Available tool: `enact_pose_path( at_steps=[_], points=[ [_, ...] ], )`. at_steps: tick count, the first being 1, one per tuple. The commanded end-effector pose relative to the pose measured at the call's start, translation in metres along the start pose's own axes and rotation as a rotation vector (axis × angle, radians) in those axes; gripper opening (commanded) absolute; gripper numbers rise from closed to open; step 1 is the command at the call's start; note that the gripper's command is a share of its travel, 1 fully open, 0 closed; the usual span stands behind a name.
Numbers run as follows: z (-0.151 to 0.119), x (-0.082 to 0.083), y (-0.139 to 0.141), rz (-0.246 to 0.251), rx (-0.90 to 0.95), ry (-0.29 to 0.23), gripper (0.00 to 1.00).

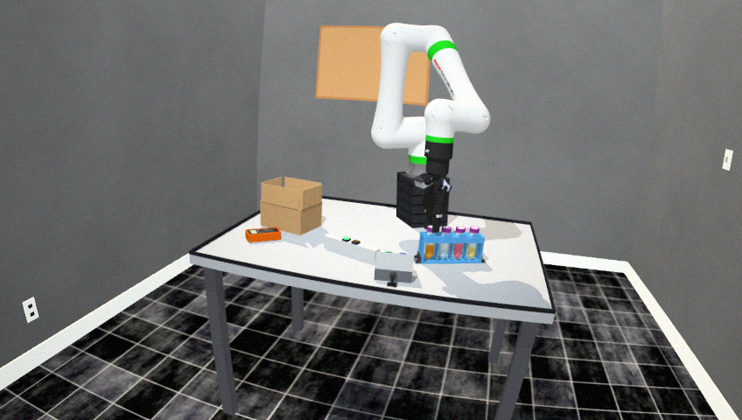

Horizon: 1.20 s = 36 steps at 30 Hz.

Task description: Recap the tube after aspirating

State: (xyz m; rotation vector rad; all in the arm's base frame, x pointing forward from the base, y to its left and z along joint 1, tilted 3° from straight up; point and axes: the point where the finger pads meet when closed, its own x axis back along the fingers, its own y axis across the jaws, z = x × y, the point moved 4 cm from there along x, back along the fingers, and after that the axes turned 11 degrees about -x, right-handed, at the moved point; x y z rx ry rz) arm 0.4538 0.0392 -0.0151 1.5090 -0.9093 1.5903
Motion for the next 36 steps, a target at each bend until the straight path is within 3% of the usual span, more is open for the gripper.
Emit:
enact_pose_path(
  at_steps=[1, 4, 6, 18, 26, 27, 36],
  points=[
    [0.0000, 0.0005, -0.0005, 0.001, -0.225, 0.004, 0.30],
    [0.0000, 0.0005, -0.0005, 0.002, -0.375, 0.004, 0.30],
    [0.0000, 0.0005, -0.0005, 0.002, -0.375, 0.004, 0.30],
    [0.0000, 0.0004, -0.0005, 0.003, -0.972, 0.004, 0.30],
    [0.0000, 0.0003, -0.0005, 0.003, -0.972, 0.004, 0.30],
    [0.0000, -0.0005, -0.0005, 0.003, -0.972, 0.004, 0.41],
    [0.0000, -0.0004, -0.0005, 0.003, -0.972, 0.004, 0.41]
  ],
)
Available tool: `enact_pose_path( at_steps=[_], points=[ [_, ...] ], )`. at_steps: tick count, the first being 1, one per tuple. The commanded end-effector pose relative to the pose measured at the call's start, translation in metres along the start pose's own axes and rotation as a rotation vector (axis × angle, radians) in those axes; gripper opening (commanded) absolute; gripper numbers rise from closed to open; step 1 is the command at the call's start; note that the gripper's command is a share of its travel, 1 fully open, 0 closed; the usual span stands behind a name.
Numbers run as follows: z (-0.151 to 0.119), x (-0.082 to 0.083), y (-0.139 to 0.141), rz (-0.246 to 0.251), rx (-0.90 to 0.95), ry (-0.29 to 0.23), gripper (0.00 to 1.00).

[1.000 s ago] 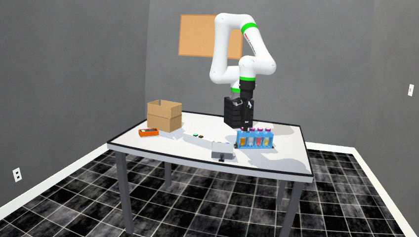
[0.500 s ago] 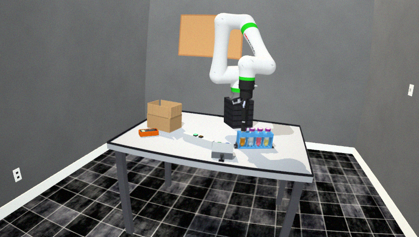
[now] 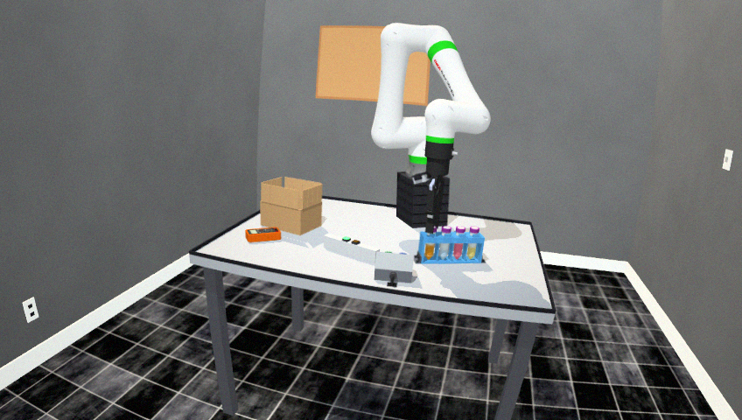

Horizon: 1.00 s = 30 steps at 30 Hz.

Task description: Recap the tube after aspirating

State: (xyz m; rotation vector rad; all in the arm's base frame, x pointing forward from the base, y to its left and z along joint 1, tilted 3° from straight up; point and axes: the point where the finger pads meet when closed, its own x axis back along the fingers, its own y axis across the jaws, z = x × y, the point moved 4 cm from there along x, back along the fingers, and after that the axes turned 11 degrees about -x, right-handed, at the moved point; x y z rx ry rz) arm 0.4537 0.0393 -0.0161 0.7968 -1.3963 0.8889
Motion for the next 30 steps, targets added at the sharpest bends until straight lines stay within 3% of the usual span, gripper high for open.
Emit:
enact_pose_path(
  at_steps=[1, 4, 7, 19, 21, 23, 29, 30],
  points=[
    [-0.0004, 0.0006, -0.0005, 0.001, 0.000, -0.001, 0.41],
    [-0.0004, 0.0010, -0.0004, 0.001, 0.084, -0.001, 0.41],
    [-0.0004, 0.0011, -0.0004, 0.001, 0.334, -0.001, 0.41],
    [-0.0004, 0.0010, -0.0003, 0.003, 0.923, 0.002, 0.41],
    [-0.0004, 0.0010, -0.0003, 0.003, 0.923, 0.002, 0.41],
    [-0.0004, 0.0011, -0.0005, 0.002, 1.047, 0.000, 0.41],
    [-0.0004, 0.0010, -0.0004, 0.002, 1.047, 0.000, 0.41],
    [-0.0004, 0.0010, -0.0004, 0.002, 1.047, 0.000, 0.30]
  ],
)
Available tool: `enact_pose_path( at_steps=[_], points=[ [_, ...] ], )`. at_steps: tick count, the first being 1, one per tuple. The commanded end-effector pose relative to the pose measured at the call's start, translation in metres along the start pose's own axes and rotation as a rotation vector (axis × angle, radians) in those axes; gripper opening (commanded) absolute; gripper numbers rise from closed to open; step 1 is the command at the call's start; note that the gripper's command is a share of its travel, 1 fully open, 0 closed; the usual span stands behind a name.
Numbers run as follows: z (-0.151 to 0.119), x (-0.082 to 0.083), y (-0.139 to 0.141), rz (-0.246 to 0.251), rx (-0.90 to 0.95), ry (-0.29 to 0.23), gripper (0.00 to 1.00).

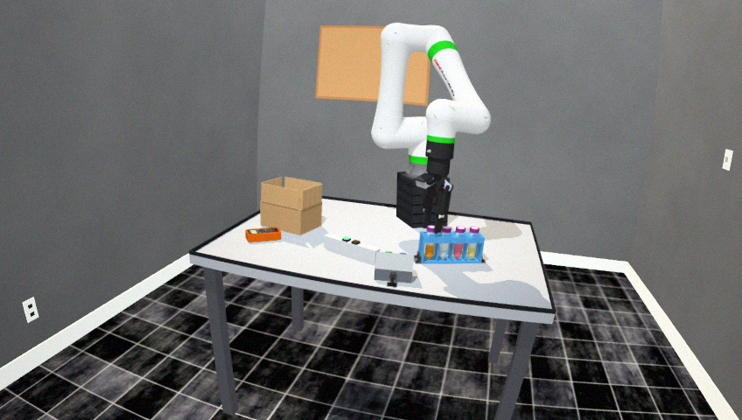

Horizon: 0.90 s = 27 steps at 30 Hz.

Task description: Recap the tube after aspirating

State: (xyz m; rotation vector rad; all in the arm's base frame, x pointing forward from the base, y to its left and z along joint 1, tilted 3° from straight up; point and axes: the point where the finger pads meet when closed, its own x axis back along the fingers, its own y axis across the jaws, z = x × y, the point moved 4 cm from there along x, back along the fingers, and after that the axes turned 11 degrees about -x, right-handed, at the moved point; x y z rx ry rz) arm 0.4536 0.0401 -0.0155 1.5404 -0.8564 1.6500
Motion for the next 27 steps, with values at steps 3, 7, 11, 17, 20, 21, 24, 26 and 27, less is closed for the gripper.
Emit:
enact_pose_path(
  at_steps=[3, 7, 11, 17, 20, 21, 24, 26, 27],
  points=[
    [0.0008, 0.0003, -0.0002, -0.003, 0.005, -0.012, 0.30],
    [0.0008, 0.0004, -0.0003, -0.003, 0.005, -0.012, 0.30],
    [0.0008, 0.0004, -0.0003, -0.003, 0.005, -0.012, 0.30],
    [0.0009, 0.0003, -0.0002, -0.004, -0.145, -0.012, 0.30],
    [0.0008, 0.0002, -0.0002, -0.005, -0.295, -0.012, 0.30],
    [0.0008, 0.0002, -0.0002, -0.005, -0.345, -0.011, 0.30],
    [0.0009, 0.0002, -0.0002, -0.006, -0.445, -0.011, 0.30],
    [0.0009, 0.0002, -0.0002, -0.006, -0.495, -0.011, 0.30],
    [0.0008, 0.0002, -0.0002, -0.006, -0.545, -0.011, 0.30]
  ],
)
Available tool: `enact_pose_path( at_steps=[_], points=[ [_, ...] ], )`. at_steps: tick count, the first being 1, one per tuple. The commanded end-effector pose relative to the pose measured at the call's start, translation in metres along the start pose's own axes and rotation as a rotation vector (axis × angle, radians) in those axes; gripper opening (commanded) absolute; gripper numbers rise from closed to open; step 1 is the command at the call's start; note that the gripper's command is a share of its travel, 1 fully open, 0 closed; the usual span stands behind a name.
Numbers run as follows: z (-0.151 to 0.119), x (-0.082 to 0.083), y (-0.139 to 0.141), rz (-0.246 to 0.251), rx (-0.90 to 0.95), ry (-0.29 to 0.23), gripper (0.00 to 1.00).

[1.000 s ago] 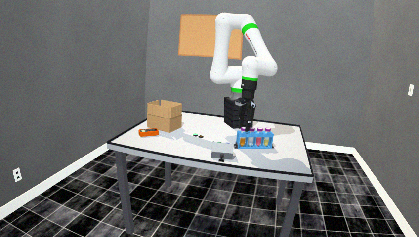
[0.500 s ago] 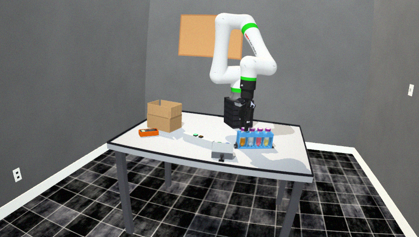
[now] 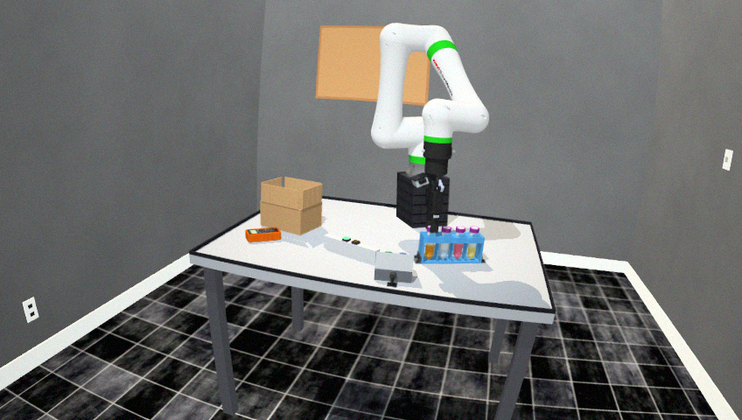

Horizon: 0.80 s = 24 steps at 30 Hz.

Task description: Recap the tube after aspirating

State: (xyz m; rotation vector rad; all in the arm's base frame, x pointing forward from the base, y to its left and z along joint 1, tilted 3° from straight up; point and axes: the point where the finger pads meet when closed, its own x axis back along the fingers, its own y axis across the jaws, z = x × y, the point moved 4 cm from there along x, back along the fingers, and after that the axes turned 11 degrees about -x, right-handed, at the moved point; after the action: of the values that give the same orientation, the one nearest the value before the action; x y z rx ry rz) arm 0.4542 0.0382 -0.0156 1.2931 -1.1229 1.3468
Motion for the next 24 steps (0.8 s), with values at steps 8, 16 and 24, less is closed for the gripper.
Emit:
enact_pose_path(
  at_steps=[8, 16, 24],
  points=[
    [-0.0012, 0.0004, -0.0003, 0.012, -0.544, 0.022, 0.30],
    [-0.0012, 0.0004, -0.0003, 0.013, -0.641, 0.022, 0.30],
    [-0.0012, -0.0005, -0.0002, 0.013, -0.641, 0.022, 0.41]
  ],
)
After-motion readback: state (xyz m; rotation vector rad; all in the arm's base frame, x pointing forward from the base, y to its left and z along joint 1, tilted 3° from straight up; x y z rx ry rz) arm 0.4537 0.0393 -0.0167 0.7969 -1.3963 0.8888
